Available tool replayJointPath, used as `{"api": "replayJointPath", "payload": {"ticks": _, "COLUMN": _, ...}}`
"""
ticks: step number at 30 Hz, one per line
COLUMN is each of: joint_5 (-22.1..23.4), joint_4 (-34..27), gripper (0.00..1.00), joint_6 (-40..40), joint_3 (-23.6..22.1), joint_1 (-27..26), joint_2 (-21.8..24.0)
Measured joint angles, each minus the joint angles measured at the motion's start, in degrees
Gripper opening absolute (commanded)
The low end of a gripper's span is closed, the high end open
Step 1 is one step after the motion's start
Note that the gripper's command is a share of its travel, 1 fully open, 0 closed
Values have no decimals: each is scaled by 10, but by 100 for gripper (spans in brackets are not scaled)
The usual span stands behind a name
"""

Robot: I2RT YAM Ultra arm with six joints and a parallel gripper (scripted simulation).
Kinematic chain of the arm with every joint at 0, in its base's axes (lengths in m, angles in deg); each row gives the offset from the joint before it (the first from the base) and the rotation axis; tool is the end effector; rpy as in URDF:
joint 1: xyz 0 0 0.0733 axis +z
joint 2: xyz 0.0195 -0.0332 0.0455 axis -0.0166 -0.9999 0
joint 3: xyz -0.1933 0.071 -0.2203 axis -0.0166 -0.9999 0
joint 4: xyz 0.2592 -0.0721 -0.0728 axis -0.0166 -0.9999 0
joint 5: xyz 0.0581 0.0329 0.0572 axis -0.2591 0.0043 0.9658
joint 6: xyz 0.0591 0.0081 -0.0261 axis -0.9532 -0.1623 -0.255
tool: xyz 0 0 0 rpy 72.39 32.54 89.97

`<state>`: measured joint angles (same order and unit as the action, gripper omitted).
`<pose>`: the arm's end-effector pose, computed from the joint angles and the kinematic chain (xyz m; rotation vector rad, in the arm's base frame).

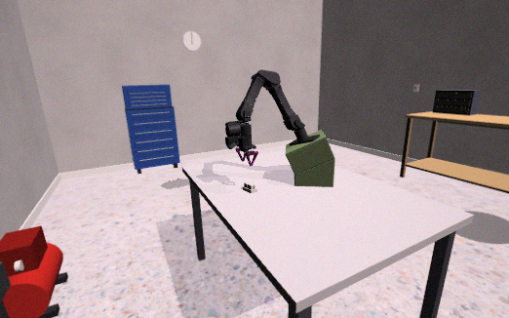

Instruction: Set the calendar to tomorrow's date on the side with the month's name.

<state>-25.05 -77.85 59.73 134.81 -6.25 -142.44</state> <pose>0.3241 -0.0531 0.1924 0.2184 2.7857 -0.3953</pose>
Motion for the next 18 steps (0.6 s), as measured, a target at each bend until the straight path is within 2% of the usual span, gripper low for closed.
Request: {"api": "replayJointPath", "payload": {"ticks": 18, "joint_5": 5, "joint_4": 49, "gripper": 100, "joint_6": -350, "joint_3": -12, "joint_1": -11, "joint_2": -38}}
